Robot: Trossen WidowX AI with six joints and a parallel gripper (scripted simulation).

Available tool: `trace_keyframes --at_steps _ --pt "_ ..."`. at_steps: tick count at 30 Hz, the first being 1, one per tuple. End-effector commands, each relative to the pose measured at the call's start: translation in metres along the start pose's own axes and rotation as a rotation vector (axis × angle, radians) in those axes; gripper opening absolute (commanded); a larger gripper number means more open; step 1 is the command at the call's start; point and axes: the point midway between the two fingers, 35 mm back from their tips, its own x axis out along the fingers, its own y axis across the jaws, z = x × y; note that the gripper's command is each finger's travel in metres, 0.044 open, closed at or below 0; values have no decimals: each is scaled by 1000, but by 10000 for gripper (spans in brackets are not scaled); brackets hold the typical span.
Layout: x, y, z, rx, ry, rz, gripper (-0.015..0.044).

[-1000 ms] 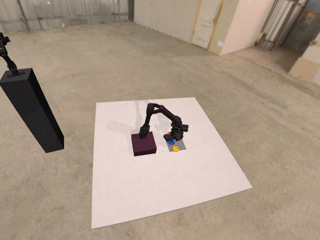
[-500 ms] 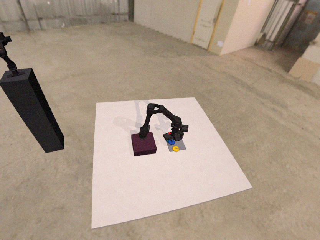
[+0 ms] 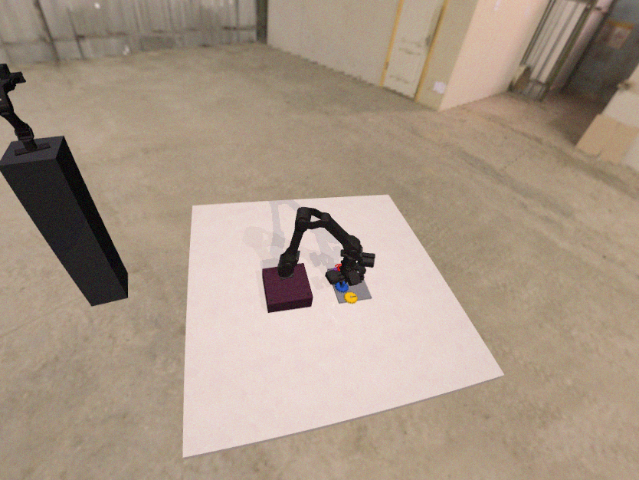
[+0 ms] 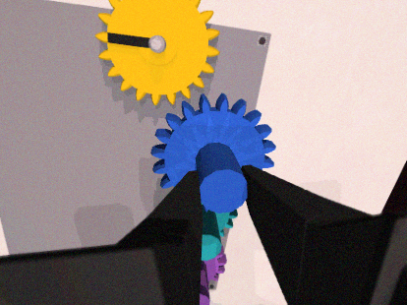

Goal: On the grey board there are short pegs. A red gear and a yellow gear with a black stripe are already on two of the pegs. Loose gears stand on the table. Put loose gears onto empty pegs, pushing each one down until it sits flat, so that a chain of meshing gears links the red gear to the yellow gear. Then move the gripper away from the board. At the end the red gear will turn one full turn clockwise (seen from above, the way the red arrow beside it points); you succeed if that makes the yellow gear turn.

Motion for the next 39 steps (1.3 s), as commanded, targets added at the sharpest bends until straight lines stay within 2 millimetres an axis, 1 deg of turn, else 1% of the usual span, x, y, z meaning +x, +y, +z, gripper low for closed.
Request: trace_keyframes --at_steps 1,10,14,18,24,34,39 --pt "6 0 1 29 -3 -1 0" --pt "20 0 0 179 -3 -1 0" --pt "18 -1 0 261 -3 -1 0" --pt "20 -1 1 285 -4 -1 0" --pt "20 0 1 239 -3 -1 0" --pt "22 -1 0 55 -3 -1 0" --pt "24 -1 0 -10 -3 -1 0"
